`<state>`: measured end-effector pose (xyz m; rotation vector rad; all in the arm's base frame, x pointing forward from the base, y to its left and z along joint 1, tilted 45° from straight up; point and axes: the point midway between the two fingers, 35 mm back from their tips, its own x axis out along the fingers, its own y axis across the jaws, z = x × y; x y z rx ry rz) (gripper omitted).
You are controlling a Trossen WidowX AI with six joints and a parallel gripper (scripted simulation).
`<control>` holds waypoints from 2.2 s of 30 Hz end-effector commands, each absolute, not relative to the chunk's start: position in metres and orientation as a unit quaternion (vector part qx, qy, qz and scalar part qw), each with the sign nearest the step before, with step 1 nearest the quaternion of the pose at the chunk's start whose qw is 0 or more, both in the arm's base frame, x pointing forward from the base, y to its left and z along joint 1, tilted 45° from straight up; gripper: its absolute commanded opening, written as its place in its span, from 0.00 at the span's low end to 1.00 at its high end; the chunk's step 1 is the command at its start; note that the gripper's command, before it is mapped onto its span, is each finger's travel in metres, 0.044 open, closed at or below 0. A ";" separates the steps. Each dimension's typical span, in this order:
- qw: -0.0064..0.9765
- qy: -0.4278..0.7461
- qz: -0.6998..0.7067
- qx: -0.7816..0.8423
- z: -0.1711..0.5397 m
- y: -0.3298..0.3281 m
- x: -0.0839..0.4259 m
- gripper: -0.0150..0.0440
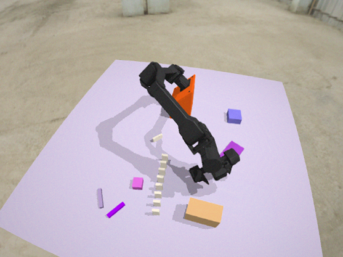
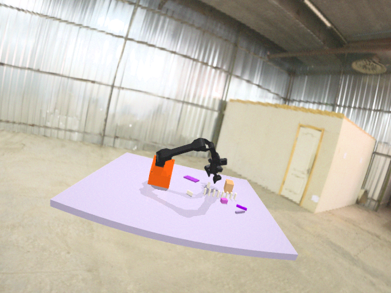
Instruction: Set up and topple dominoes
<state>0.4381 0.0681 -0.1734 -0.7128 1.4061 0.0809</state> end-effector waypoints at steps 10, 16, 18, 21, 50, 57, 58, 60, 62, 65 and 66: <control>0.557 0.702 -0.078 -0.437 -0.092 0.070 0.414 1.00; 0.557 0.702 -0.078 -0.437 -0.092 0.070 0.414 1.00; 0.557 0.702 -0.078 -0.437 -0.092 0.070 0.414 1.00; 0.557 0.702 -0.078 -0.437 -0.094 0.069 0.414 1.00; 0.556 0.702 -0.080 -0.438 -0.149 0.013 0.413 0.69; 0.556 0.702 -0.080 -0.438 -0.149 0.013 0.413 0.44; 0.556 0.702 -0.080 -0.438 -0.149 0.013 0.413 0.44; 0.556 0.702 -0.080 -0.438 -0.149 0.013 0.413 0.44; 0.556 0.702 -0.080 -0.438 -0.149 0.013 0.413 0.44; 0.556 0.702 -0.080 -0.438 -0.149 0.013 0.413 0.44; 0.556 0.702 -0.080 -0.438 -0.148 0.015 0.414 0.44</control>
